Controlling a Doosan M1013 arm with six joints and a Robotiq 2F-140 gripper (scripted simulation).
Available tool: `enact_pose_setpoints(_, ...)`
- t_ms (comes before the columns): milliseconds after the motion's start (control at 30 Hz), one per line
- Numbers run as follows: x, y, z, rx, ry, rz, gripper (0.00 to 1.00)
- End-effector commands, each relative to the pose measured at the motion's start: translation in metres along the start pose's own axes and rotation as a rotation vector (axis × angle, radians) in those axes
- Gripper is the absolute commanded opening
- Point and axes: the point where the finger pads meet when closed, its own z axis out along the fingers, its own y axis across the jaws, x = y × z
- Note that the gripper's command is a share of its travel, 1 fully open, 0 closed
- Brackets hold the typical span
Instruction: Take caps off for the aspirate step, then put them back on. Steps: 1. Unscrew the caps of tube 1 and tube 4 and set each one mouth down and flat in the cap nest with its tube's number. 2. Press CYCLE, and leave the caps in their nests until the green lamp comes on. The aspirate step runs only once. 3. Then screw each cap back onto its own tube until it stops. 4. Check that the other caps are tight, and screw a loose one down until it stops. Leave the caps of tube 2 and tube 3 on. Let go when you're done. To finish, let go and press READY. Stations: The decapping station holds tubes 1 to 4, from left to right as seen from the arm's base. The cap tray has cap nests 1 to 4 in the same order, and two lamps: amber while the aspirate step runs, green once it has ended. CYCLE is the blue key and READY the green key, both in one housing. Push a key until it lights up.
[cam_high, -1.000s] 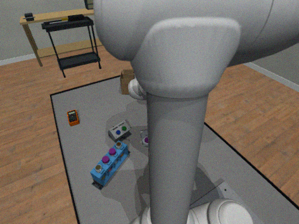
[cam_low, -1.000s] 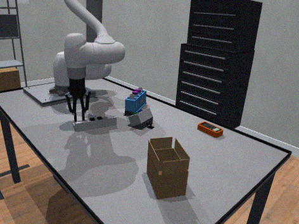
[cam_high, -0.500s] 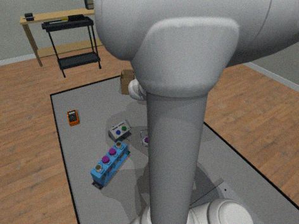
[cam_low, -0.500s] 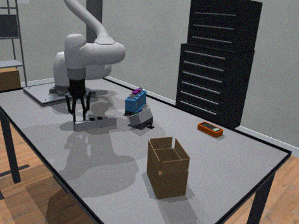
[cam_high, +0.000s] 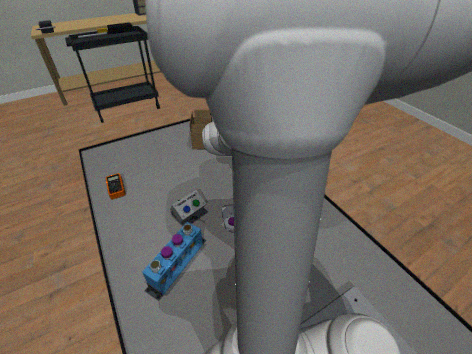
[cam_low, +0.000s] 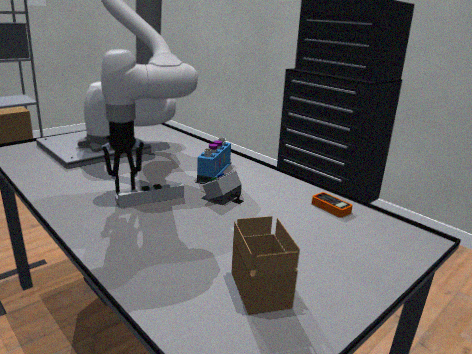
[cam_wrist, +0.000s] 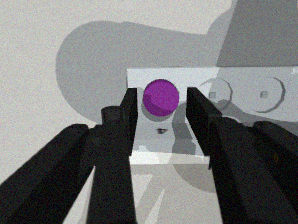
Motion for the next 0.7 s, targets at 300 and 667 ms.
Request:
enact_pose_setpoints(300,-0.001,0.0,-0.054,0.0,-0.001,0.0,0.36)
enact_pose_setpoints(667,-0.001,0.0,-0.109,0.0,-0.001,0.0,0.36)
